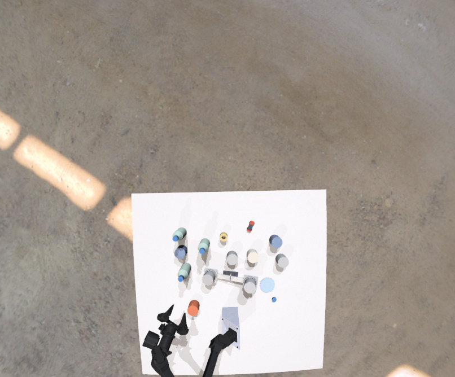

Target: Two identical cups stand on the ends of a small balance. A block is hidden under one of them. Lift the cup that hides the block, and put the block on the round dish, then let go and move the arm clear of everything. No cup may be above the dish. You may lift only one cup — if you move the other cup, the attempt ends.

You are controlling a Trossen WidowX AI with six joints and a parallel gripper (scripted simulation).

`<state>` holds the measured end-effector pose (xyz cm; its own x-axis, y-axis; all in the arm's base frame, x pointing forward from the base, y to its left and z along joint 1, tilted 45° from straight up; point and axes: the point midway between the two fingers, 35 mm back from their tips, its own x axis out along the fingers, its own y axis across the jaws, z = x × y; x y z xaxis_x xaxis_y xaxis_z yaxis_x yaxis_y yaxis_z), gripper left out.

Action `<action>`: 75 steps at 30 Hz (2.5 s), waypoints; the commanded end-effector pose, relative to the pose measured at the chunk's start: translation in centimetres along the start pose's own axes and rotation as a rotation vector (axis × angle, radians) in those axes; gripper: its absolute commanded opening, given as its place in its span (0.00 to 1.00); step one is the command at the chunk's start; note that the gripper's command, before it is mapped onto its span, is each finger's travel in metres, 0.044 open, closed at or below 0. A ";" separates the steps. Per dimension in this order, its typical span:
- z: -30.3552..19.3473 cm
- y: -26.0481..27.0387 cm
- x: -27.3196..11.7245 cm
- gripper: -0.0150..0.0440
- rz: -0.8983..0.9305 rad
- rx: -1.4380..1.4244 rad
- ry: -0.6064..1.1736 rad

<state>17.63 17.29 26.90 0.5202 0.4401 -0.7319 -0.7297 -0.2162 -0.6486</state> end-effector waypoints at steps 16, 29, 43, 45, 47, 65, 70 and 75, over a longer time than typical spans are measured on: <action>-8.2 2.3 3.8 1.00 0.115 0.474 0.100; -13.4 5.3 5.1 1.00 0.168 0.852 0.127; -17.9 9.0 5.4 1.00 0.165 1.287 0.106; -18.5 9.5 5.3 1.00 0.158 1.350 0.098; -19.0 10.1 5.3 1.00 0.151 1.413 0.089; -22.4 14.4 4.2 1.00 0.005 1.978 -0.060; -23.1 15.4 3.8 1.00 -0.062 2.127 -0.124; -23.7 16.4 3.3 1.00 -0.142 2.269 -0.200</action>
<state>18.18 -4.98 9.11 0.6279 0.4553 -0.6312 0.0271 0.7978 0.6024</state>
